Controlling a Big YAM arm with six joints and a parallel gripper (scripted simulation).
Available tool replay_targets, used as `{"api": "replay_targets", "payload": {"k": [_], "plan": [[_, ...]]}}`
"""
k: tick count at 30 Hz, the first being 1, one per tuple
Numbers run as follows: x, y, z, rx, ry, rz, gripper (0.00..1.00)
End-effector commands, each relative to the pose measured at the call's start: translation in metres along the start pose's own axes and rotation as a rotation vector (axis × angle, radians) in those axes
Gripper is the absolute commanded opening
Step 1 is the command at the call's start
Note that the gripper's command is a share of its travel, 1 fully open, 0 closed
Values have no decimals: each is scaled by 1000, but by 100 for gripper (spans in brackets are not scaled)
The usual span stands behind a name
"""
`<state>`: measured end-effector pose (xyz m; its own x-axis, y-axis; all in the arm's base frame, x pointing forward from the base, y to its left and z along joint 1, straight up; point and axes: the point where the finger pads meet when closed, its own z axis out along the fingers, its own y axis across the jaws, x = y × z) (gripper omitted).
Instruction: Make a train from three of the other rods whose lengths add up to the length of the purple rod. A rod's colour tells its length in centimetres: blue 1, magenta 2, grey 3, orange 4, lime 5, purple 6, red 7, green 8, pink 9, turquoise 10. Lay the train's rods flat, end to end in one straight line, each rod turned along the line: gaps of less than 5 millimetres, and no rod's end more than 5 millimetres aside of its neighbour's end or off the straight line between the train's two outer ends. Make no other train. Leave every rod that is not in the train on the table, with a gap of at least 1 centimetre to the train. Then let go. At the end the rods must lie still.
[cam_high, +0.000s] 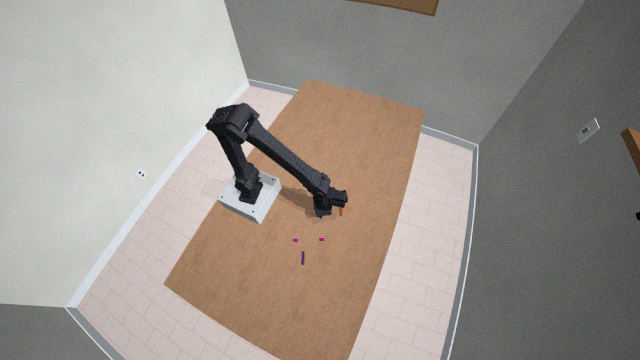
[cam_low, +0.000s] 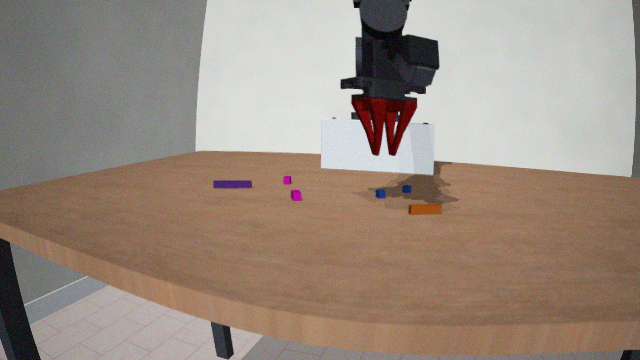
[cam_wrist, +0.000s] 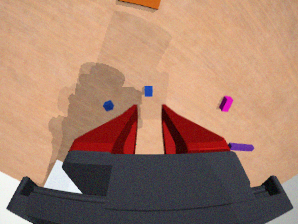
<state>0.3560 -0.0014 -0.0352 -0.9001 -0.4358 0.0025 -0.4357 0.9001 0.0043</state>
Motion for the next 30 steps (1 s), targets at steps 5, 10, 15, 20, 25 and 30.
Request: {"api": "replay_targets", "payload": {"k": [5, 10, 15, 20, 25, 30], "plan": [[-4, 3, 13, 6, -9, 3, 23], [-5, 3, 19, 8, -12, 2, 23], [-4, 3, 25, 6, -9, 2, 23], [-4, 3, 32, 6, -9, 2, 23], [-4, 3, 36, 6, -10, 2, 23], [-11, 0, 27, 21, -40, 2, 23]]}}
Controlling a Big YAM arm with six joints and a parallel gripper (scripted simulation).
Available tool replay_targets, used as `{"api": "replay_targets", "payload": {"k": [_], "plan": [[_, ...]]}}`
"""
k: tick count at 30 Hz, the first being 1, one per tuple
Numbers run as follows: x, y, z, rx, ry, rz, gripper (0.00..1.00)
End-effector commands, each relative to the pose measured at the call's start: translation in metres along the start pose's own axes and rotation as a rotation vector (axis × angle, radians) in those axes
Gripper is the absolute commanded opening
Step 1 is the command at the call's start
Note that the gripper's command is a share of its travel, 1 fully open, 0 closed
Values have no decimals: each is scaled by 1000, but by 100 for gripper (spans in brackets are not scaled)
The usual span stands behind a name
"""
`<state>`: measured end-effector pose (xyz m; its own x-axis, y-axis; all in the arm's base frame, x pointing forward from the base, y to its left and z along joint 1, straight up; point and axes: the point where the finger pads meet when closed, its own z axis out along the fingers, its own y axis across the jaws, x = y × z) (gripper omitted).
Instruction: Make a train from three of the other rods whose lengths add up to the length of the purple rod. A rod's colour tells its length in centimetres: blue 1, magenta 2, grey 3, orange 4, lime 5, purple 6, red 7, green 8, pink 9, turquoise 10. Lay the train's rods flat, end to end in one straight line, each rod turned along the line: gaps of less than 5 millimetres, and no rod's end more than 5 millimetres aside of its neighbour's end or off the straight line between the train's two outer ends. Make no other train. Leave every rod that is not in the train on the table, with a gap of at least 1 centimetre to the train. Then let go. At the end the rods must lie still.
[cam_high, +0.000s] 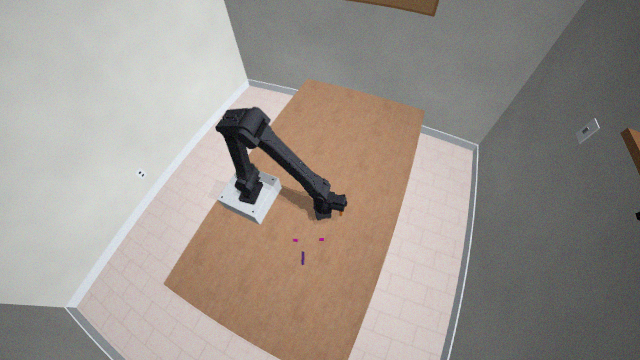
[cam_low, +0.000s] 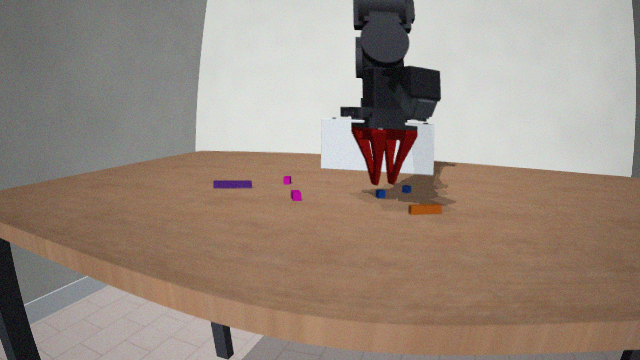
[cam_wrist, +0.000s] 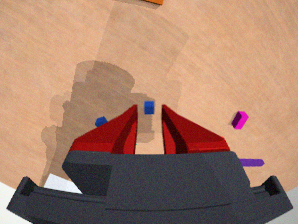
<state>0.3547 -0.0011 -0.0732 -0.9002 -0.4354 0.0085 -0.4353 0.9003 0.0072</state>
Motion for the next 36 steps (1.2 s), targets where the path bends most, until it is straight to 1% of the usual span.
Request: {"api": "replay_targets", "payload": {"k": [1, 5, 36], "plan": [[-12, 0, -11, 24, -46, 1, 23], [-8, 1, 0, 13, -23, 1, 23], [-9, 1, -3, 16, -30, 2, 23]]}}
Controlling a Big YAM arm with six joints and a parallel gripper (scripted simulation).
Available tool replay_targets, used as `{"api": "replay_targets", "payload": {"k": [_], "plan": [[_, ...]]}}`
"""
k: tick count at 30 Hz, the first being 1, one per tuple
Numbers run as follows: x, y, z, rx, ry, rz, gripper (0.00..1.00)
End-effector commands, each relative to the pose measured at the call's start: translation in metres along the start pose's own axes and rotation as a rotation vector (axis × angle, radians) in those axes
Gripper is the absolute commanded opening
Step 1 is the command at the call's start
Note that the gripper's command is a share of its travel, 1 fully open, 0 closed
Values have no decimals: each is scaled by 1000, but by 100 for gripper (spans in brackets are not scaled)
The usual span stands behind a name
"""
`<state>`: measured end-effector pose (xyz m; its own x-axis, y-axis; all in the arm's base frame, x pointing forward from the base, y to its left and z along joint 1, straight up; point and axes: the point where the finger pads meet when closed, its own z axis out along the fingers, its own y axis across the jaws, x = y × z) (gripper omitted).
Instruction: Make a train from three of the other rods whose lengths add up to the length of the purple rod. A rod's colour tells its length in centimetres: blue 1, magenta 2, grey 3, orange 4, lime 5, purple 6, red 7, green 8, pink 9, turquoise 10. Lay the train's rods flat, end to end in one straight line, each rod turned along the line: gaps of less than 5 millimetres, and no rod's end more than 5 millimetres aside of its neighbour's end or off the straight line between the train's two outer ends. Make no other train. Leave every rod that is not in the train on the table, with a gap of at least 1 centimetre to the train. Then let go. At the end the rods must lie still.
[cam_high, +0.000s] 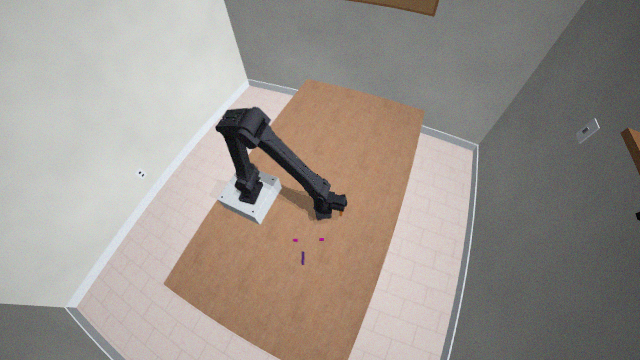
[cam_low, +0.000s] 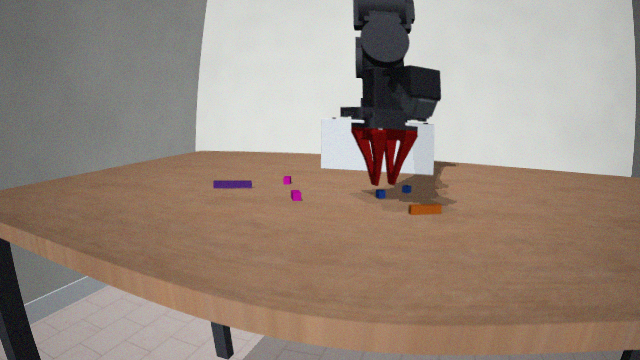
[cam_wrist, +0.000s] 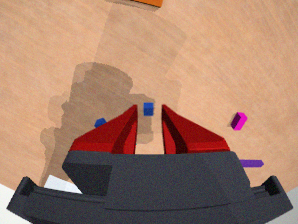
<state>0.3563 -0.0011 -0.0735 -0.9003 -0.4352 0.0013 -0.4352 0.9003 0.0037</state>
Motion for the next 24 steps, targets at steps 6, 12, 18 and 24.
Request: {"api": "replay_targets", "payload": {"k": [6, 12, 18, 24], "plan": [[-8, 1, -3, 12, -23, 1, 23], [-7, 2, -3, 13, -23, 2, 23], [-7, -1, -9, 20, -39, 5, 23], [-2, -1, -5, 16, -29, 5, 23]]}}
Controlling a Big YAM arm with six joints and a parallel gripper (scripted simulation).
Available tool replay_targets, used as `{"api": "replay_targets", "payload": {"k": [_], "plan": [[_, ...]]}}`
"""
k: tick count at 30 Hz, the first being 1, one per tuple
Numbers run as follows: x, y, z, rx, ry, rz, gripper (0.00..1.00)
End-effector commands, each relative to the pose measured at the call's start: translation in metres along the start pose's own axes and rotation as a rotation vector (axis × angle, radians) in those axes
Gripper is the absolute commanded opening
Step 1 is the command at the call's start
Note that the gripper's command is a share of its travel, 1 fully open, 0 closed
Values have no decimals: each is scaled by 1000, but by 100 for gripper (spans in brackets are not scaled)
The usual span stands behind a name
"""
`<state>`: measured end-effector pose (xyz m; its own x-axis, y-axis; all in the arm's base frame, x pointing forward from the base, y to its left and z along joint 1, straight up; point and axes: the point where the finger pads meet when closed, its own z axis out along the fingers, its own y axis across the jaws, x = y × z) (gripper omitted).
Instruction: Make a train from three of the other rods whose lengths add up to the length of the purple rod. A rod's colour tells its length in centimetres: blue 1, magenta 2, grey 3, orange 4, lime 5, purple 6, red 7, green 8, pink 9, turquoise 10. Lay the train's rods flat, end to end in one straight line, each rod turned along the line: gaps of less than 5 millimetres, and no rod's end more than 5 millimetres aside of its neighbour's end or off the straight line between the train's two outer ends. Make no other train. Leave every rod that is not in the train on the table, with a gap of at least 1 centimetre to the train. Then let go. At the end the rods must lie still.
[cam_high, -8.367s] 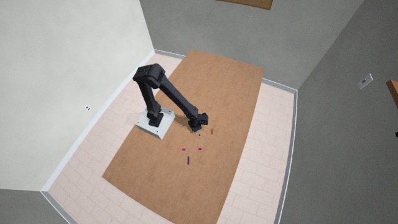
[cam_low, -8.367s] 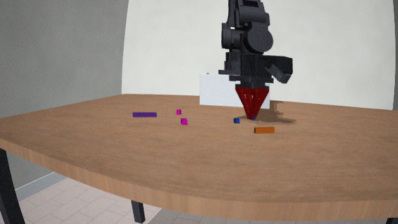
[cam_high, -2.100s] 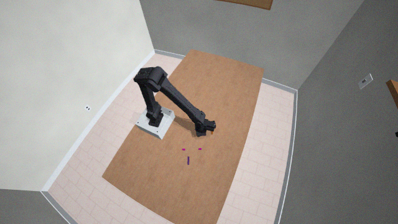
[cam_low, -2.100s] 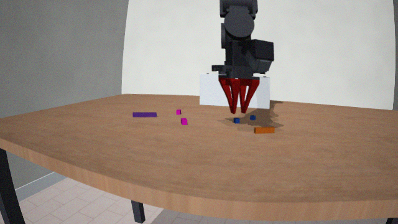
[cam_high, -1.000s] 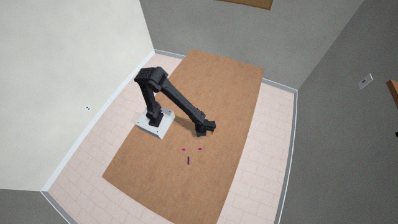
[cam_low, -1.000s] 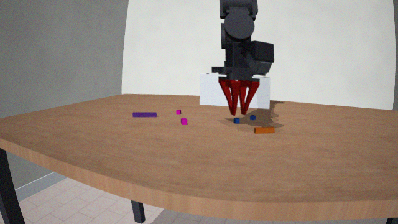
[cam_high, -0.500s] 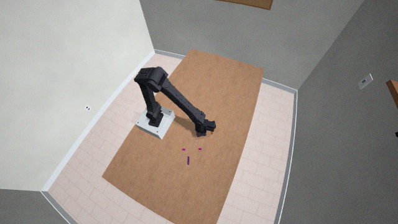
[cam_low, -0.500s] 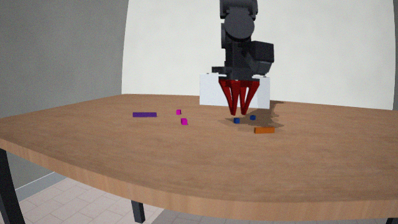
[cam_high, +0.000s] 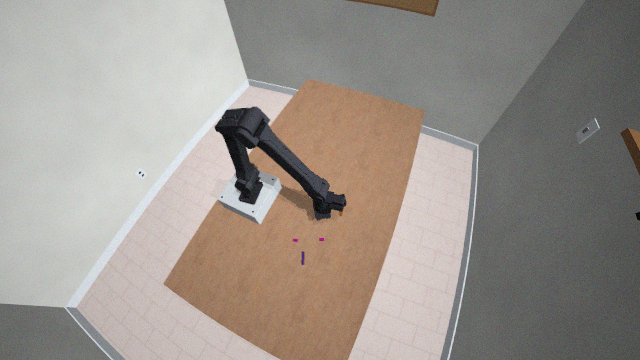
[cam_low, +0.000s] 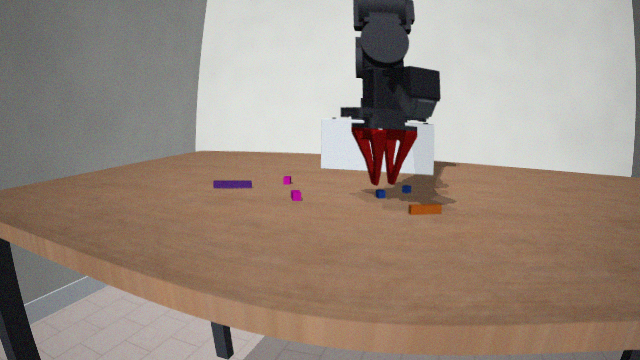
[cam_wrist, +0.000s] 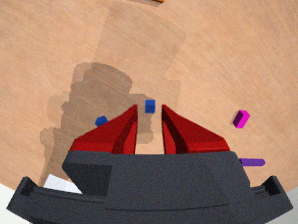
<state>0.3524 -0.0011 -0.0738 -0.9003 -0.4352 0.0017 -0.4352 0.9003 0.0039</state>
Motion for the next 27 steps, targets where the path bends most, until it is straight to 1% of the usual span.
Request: {"api": "replay_targets", "payload": {"k": [1, 27], "plan": [[-6, -3, -6, 17, -31, 5, 23], [-7, -4, -7, 18, -34, 5, 23]]}}
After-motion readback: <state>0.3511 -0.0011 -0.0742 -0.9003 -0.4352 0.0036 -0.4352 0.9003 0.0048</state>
